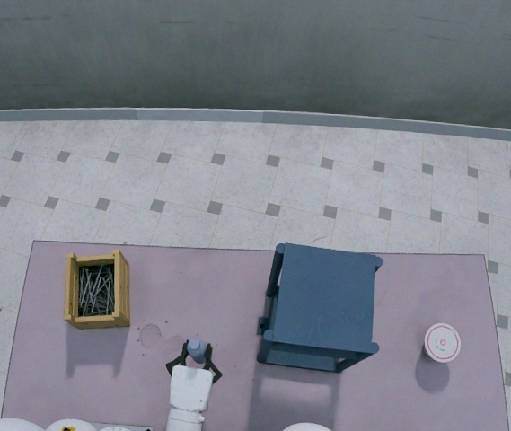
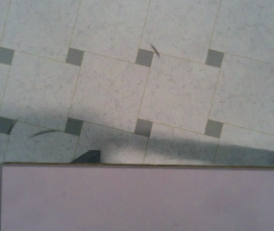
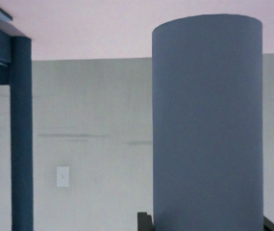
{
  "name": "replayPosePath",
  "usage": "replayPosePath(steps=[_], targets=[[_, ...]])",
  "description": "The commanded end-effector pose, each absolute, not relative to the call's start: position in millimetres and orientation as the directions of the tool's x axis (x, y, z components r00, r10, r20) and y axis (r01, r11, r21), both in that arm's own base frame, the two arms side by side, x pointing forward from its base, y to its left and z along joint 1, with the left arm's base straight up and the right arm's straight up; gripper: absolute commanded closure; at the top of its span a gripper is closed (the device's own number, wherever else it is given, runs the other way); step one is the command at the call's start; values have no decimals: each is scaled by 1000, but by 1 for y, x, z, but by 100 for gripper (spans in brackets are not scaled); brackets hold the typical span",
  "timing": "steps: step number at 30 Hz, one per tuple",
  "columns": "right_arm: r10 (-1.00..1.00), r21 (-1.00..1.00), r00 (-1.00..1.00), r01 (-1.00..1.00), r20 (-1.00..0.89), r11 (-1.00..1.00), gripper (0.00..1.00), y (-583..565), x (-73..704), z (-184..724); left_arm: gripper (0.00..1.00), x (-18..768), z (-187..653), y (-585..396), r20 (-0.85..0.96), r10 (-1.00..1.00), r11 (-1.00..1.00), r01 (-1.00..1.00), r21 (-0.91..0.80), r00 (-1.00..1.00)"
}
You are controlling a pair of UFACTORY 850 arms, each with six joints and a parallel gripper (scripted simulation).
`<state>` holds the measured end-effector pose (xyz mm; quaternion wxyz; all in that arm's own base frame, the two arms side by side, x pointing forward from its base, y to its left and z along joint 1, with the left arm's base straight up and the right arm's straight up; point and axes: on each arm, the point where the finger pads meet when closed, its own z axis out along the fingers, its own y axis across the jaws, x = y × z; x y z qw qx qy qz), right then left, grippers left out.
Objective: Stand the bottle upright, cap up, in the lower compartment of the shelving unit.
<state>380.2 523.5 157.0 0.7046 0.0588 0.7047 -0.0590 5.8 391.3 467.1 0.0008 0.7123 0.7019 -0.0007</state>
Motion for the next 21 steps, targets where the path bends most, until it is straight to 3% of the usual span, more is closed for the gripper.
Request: replayPosePath(steps=[1,21], targets=[[1,1,1,166,-1000,986,100,527,364,158,0,6,468,392,0,1000,-15,1000,0,15],[1,1,1,166,-1000,986,100,534,320,158,0,6,468,392,0,1000,-15,1000,0,15]])
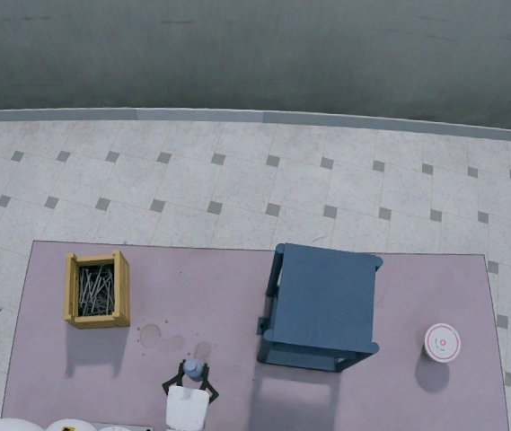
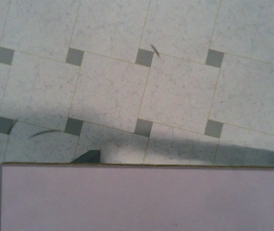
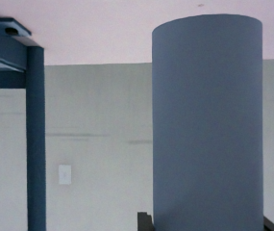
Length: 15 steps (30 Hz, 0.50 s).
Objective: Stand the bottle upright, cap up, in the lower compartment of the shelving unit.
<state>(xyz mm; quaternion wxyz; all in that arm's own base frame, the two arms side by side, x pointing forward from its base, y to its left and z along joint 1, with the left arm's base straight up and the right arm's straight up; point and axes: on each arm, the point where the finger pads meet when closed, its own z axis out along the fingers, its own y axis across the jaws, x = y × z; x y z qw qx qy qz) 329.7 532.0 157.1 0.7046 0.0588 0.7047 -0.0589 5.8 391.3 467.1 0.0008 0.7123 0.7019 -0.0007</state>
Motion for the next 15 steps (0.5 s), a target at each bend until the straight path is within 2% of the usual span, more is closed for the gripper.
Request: replayPosePath(steps=[1,15], targets=[[1,1,1,166,-1000,986,100,534,318,158,0,6,468,392,0,1000,-15,1000,0,15],[1,1,1,166,-1000,986,100,537,302,158,0,6,468,392,0,1000,-15,1000,0,15]])
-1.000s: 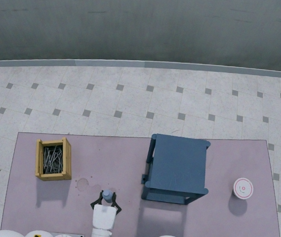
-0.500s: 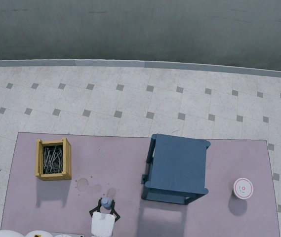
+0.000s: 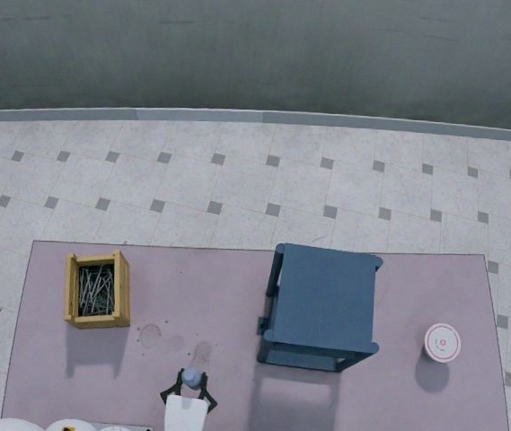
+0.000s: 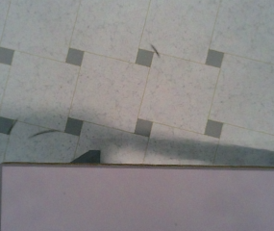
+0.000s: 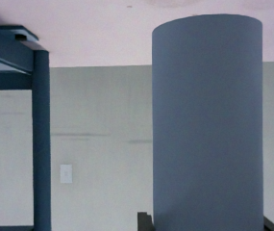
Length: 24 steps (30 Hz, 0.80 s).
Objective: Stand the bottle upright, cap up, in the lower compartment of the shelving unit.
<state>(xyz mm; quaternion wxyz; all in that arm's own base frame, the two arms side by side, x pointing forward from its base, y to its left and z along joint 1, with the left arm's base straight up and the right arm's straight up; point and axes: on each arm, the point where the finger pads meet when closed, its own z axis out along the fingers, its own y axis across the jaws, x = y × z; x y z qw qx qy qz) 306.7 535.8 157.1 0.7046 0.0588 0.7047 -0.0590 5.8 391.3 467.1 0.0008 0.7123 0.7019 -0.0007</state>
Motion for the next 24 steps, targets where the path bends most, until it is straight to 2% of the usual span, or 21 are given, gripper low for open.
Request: replayPosePath(steps=[1,24], targets=[[1,1,1,166,-1000,986,100,537,301,158,0,6,468,392,0,1000,-15,1000,0,15],[1,1,1,166,-1000,986,100,538,296,158,0,6,468,392,0,1000,-15,1000,0,15]])
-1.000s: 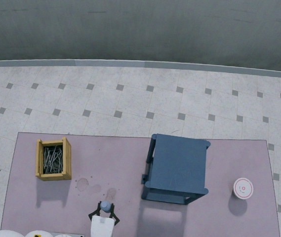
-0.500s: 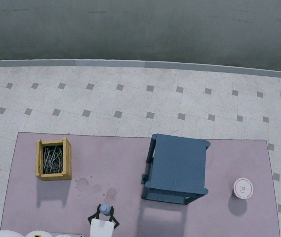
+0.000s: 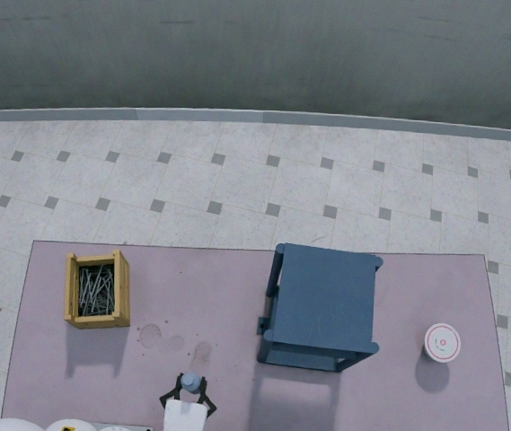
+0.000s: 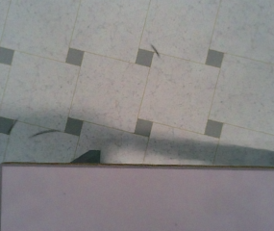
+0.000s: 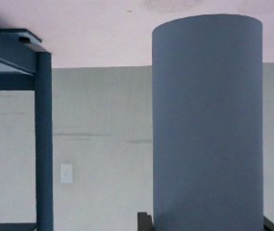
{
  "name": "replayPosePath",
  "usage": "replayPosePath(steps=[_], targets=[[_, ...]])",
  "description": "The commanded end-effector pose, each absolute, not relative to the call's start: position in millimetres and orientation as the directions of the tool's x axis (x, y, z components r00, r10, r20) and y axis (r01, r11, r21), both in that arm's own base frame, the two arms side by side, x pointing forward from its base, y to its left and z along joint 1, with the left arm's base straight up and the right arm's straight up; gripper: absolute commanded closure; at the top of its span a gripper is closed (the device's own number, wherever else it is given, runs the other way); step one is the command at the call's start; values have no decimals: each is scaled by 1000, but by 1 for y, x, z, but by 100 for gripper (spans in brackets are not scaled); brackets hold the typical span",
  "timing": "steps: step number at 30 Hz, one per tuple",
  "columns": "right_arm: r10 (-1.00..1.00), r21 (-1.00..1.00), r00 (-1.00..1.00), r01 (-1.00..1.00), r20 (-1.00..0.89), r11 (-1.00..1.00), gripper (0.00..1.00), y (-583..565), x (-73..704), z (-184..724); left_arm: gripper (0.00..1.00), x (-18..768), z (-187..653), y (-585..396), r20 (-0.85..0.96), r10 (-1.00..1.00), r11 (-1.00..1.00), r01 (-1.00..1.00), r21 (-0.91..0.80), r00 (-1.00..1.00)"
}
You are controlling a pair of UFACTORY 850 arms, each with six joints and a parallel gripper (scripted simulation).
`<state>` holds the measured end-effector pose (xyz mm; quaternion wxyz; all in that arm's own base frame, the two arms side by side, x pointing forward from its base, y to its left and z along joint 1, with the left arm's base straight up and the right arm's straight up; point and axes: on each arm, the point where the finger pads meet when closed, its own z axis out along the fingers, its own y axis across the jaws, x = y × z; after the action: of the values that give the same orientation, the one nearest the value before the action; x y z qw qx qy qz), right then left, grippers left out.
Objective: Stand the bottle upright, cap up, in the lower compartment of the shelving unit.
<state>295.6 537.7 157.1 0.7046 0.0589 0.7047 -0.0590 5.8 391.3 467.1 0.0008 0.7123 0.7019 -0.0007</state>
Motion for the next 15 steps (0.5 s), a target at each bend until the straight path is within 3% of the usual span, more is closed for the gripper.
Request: replayPosePath(steps=[1,15], targets=[[1,1,1,166,-1000,986,100,538,296,158,0,6,468,392,0,1000,-15,1000,0,15],[1,1,1,166,-1000,986,100,537,295,158,0,6,468,392,0,1000,-15,1000,0,15]])
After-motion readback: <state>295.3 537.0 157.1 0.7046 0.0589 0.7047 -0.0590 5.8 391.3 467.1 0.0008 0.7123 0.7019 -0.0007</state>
